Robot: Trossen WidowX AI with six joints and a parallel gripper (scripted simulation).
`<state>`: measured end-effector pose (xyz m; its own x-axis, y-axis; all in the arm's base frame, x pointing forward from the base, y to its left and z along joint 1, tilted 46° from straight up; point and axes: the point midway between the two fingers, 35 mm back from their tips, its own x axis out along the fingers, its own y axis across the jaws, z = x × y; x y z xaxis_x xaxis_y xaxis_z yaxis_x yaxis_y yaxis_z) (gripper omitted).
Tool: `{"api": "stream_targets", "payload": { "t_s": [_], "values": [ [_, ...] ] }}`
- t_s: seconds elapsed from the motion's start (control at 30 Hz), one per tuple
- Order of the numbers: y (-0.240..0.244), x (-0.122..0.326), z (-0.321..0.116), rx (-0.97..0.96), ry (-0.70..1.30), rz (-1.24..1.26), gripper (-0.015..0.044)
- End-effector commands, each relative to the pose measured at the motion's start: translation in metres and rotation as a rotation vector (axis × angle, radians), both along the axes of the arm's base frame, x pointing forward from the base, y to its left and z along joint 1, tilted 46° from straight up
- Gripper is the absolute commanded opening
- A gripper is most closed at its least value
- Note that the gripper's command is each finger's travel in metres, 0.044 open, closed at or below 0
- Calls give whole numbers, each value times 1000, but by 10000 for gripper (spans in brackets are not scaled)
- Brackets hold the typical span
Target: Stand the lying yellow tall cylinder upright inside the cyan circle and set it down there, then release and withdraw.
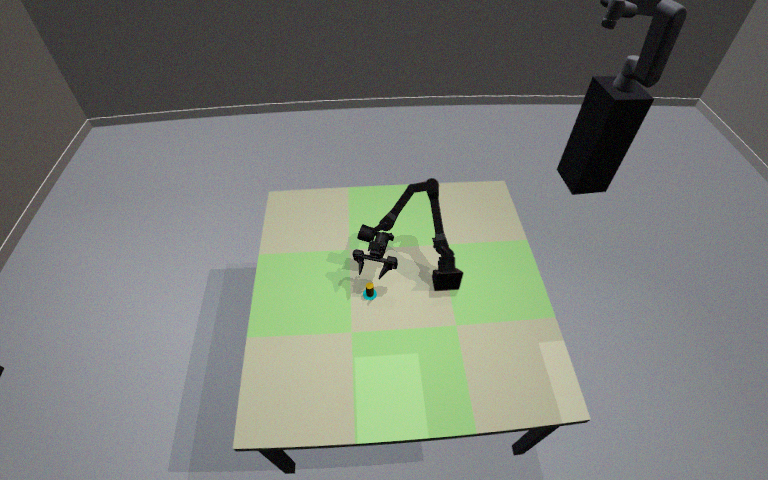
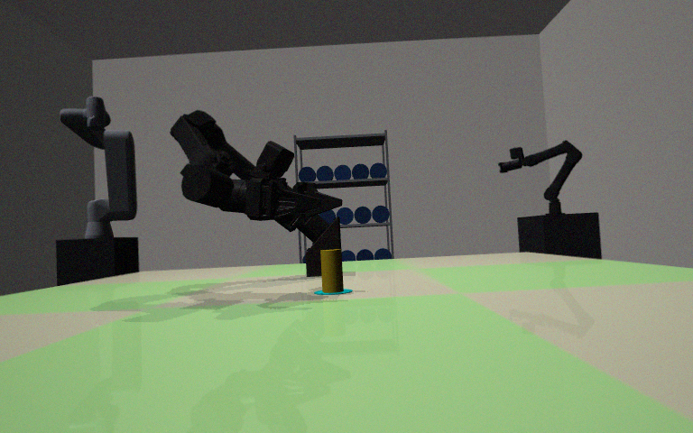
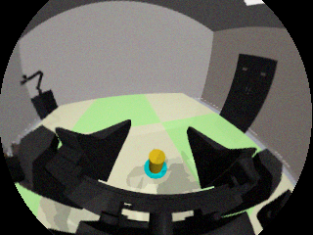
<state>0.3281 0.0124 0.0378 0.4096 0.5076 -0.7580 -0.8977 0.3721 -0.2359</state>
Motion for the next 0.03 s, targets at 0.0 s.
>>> {"api": "stream_targets", "payload": {
  "t_s": [0.0],
  "values": [
    [12, 7, -10, -60, 141, -35, 400]
  ]
}}
